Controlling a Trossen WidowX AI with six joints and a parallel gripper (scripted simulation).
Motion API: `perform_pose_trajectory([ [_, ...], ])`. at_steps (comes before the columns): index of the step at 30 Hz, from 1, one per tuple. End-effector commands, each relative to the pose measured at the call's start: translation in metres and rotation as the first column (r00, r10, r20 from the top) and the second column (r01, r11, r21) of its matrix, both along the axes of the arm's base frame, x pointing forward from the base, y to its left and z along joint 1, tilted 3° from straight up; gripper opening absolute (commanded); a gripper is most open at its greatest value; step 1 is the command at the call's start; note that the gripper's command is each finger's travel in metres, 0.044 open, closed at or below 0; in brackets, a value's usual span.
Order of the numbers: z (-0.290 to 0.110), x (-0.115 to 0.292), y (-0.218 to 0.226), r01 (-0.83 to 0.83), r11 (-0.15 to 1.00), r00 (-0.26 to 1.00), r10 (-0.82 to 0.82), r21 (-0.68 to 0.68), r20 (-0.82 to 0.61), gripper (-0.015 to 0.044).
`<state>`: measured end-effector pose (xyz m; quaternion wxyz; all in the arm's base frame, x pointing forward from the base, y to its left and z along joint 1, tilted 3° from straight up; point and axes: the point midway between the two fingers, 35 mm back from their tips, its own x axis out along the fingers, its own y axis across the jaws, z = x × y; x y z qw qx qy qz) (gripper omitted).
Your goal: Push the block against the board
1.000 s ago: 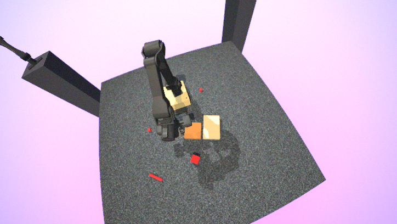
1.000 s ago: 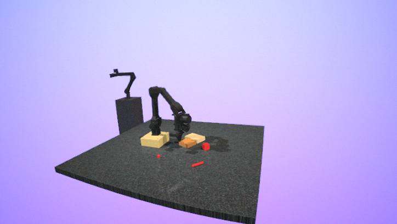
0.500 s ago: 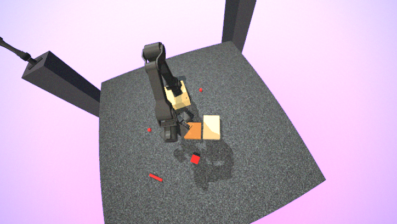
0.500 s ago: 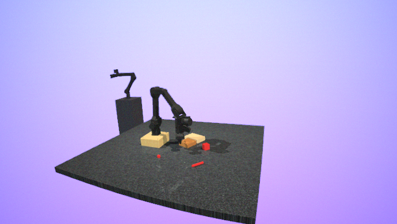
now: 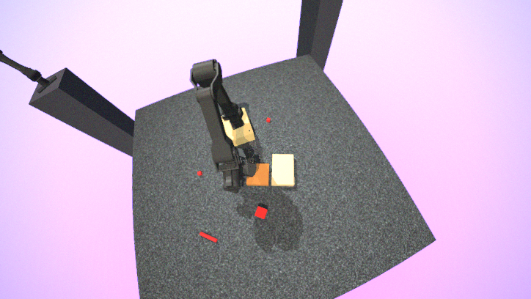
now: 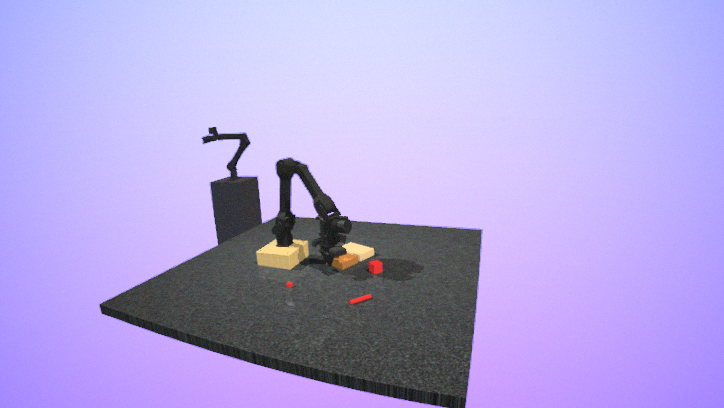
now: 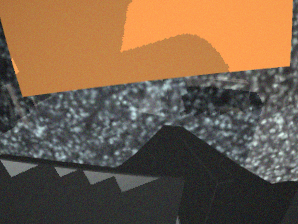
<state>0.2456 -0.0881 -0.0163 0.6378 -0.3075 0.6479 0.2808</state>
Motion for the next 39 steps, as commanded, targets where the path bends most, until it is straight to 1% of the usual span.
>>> perform_pose_trajectory([
  [1,-0.008,-0.004,0.003,-0.14,0.99,0.99,0.14,0.007,-0.017,0.0],
  [3,-0.01,-0.004,0.003,-0.201,0.98,0.979,0.201,0.008,-0.019,0.0],
  [5,-0.011,-0.004,0.003,-0.223,0.975,0.975,0.223,0.008,-0.02,0.0],
  [14,-0.011,-0.003,0.005,-0.223,0.975,0.975,0.223,0.008,-0.019,0.0],
  [39,-0.012,0.011,0.026,-0.223,0.975,0.975,0.223,0.01,-0.017,0.0],
])
